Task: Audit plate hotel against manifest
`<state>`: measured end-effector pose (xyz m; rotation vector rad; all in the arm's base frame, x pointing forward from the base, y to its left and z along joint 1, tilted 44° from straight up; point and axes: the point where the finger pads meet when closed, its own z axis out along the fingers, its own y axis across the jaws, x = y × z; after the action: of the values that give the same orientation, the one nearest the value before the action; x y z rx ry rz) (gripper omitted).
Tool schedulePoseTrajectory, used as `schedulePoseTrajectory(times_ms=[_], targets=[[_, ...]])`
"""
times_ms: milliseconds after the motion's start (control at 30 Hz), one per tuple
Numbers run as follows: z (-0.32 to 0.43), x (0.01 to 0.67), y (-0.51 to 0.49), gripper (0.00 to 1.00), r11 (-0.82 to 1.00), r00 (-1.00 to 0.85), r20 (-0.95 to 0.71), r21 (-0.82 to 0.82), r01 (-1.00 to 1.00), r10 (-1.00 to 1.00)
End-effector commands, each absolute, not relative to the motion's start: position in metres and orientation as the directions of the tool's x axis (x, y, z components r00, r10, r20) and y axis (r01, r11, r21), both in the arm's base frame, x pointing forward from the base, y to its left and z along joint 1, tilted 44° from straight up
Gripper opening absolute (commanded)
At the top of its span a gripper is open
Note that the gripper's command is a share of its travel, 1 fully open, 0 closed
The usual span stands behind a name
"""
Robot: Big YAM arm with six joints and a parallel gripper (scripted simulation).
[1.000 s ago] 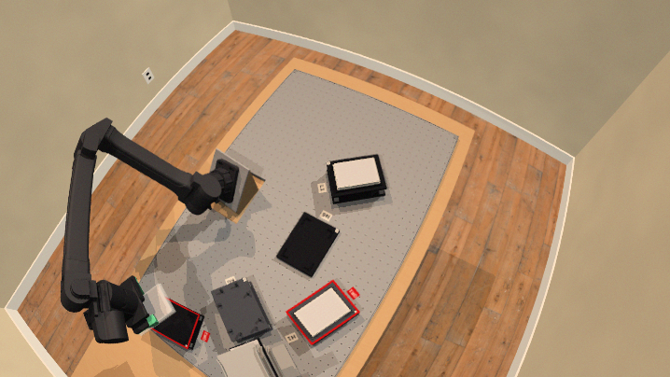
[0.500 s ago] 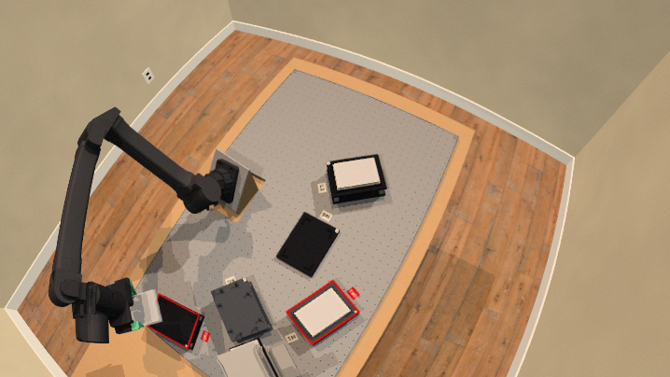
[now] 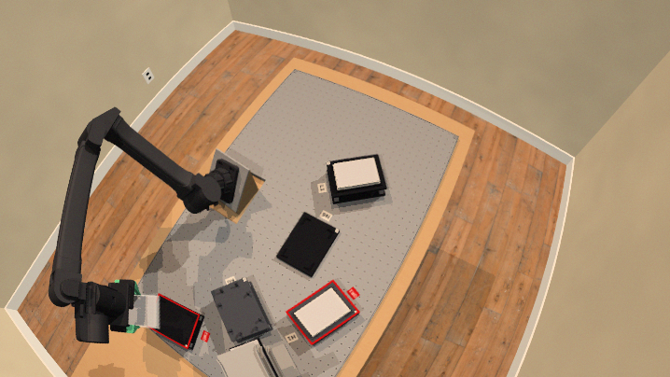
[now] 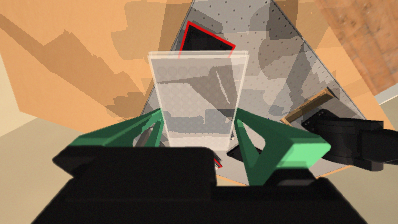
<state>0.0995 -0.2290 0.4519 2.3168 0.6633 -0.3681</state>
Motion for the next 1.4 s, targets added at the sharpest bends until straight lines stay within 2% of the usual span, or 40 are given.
schedulePoseTrajectory(times_ms=[0, 533, 1367], targets=[[0.459, 0.098, -0.226, 0.86, -0.663, 0.893, -0.352, 0.603, 0.445, 0.279], [0.454, 0.096, -0.230, 0.86, -0.713, 0.985, -0.161, 0.683, 0.160, 0.067], [0.409, 0.093, -0.276, 0.86, -0.719, 0.978, -0.189, 0.668, 0.191, 0.085]])
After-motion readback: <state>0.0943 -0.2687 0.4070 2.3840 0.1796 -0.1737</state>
